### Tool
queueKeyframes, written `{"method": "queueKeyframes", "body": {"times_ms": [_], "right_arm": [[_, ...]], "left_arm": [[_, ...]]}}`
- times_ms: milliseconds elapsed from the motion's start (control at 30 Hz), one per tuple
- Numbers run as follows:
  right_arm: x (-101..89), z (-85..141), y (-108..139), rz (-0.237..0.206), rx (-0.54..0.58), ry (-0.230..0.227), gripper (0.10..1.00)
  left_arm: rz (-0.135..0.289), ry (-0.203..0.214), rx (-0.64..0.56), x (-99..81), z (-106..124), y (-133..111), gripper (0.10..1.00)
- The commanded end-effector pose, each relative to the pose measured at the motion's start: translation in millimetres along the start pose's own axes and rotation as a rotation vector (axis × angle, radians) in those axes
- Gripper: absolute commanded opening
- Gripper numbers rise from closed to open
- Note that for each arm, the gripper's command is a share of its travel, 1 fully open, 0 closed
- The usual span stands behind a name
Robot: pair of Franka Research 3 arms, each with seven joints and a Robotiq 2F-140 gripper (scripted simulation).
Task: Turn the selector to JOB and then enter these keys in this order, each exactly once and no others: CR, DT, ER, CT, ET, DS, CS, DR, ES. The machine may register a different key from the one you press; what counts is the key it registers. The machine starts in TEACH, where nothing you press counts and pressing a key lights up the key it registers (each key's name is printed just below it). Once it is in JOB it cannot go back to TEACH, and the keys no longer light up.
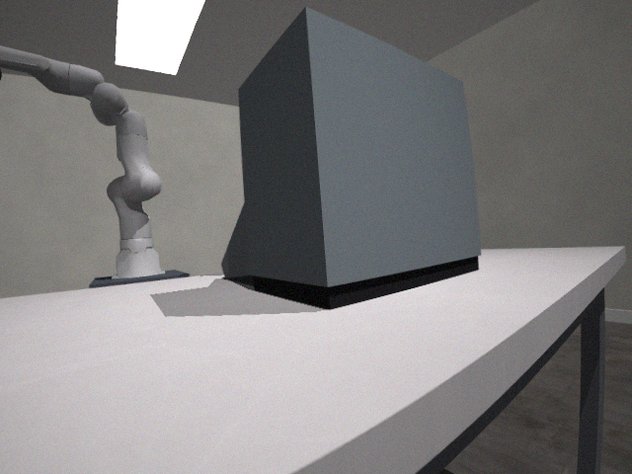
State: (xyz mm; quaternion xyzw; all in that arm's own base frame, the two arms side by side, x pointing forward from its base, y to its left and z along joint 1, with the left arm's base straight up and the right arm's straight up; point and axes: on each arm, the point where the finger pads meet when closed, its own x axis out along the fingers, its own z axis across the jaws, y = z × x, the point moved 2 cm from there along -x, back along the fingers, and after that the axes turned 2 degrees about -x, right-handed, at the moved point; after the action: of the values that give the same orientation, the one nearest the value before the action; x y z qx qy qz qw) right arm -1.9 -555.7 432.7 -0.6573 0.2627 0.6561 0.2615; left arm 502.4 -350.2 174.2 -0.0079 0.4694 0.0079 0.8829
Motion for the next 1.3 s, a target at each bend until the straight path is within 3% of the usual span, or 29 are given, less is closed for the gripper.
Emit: {"method": "queueKeyframes", "body": {"times_ms": [0, 1267], "right_arm": [[-0.3, 1.5, -0.3, -0.001, -0.004, -0.002, 1.000], [-0.3, 1.5, -0.3, -0.001, -0.004, -0.002, 1.000]], "left_arm": [[-0.006, -0.005, -0.014, 0.1, 1.9, -1.4, 0.099], [-0.006, -0.005, -0.014, 5.3, 1.9, -1.5, 0.099]]}}
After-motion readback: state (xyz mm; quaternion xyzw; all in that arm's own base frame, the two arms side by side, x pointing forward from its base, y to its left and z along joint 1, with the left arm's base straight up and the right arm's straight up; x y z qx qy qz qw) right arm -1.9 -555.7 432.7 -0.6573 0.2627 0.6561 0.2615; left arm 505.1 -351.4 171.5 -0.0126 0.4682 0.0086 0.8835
